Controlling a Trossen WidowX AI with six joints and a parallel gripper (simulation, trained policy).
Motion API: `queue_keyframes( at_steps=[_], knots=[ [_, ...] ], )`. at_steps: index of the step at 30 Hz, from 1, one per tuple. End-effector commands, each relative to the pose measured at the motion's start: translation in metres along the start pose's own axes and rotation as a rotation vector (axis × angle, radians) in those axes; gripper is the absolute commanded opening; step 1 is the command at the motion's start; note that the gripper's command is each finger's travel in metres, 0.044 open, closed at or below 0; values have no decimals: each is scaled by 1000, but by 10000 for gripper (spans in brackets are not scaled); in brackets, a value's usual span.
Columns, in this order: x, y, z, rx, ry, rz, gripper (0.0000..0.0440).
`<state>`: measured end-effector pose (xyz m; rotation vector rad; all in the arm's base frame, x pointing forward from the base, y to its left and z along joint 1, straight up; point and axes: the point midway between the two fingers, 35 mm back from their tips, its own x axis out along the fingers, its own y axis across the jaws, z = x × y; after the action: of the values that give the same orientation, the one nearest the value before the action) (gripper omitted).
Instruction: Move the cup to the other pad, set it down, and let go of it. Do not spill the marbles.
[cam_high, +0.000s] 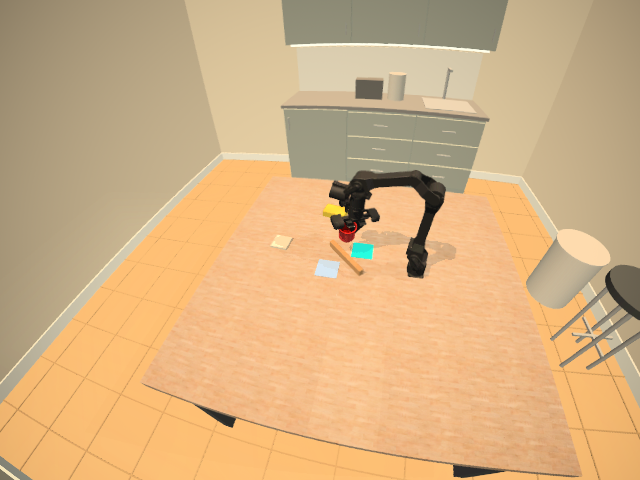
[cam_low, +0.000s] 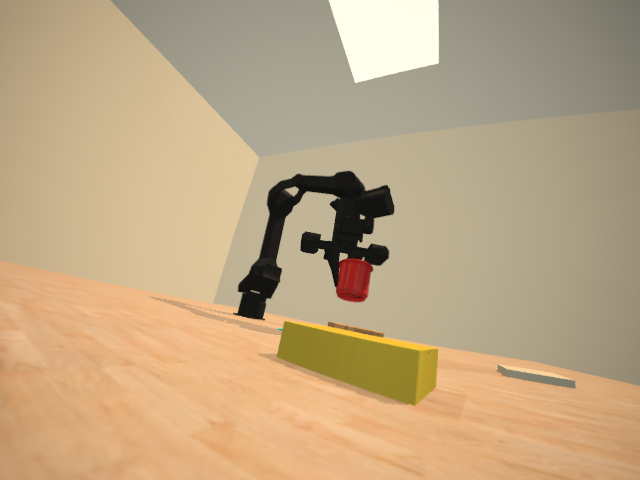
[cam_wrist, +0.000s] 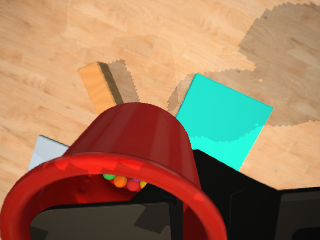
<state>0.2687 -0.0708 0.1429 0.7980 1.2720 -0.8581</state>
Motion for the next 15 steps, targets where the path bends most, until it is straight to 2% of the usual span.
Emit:
queue_keyframes(
  at_steps=[1, 15],
  knots=[
    [6, -9, 2, 21, -10, -1, 0],
    [32, -29, 1, 77, -22, 2, 0]
  ],
)
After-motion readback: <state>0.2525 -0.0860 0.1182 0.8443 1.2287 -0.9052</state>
